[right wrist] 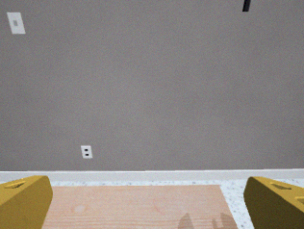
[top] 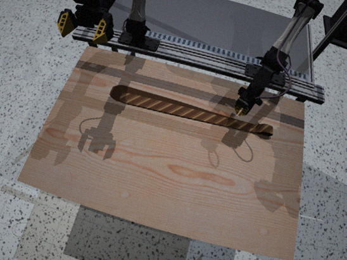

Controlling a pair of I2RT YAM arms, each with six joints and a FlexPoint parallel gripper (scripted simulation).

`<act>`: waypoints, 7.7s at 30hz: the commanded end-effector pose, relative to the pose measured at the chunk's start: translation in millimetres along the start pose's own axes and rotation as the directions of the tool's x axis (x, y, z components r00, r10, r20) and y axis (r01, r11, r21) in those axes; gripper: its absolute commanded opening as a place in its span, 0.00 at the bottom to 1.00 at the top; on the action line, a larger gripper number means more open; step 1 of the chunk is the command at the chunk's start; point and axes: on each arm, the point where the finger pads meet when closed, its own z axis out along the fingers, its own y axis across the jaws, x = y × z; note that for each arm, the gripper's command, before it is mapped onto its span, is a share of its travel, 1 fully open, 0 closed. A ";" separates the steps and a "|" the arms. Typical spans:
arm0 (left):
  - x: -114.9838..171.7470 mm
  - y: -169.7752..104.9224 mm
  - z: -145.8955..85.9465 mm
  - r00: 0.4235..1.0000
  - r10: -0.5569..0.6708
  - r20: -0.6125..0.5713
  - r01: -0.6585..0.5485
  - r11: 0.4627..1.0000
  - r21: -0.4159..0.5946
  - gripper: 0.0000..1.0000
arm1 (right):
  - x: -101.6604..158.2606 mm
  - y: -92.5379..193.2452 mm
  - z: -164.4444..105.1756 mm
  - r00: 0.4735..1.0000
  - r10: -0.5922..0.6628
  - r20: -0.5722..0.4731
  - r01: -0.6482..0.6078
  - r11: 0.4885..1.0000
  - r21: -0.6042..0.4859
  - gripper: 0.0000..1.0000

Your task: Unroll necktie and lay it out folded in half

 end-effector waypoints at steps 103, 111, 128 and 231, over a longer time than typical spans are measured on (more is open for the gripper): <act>39.9 2.3 37.4 1.000 -0.004 -0.020 0.004 1.000 -0.001 0.07 | 0.1 0.0 0.0 1.000 0.000 -0.001 0.000 1.000 0.000 1.00; 45.3 2.3 43.6 1.000 -0.004 -0.020 0.004 1.000 -0.001 0.07 | 0.1 0.0 0.0 1.000 0.000 -0.001 0.000 1.000 0.000 1.00; 47.7 2.3 46.4 1.000 -0.004 -0.020 0.004 1.000 -0.001 0.07 | 0.1 0.0 0.0 1.000 0.000 -0.001 0.000 1.000 0.000 1.00; 51.7 2.2 50.9 1.000 -0.004 -0.020 0.004 1.000 -0.001 0.07 | 83.5 51.5 -10.7 0.980 -0.073 -0.186 0.048 0.990 -0.133 0.71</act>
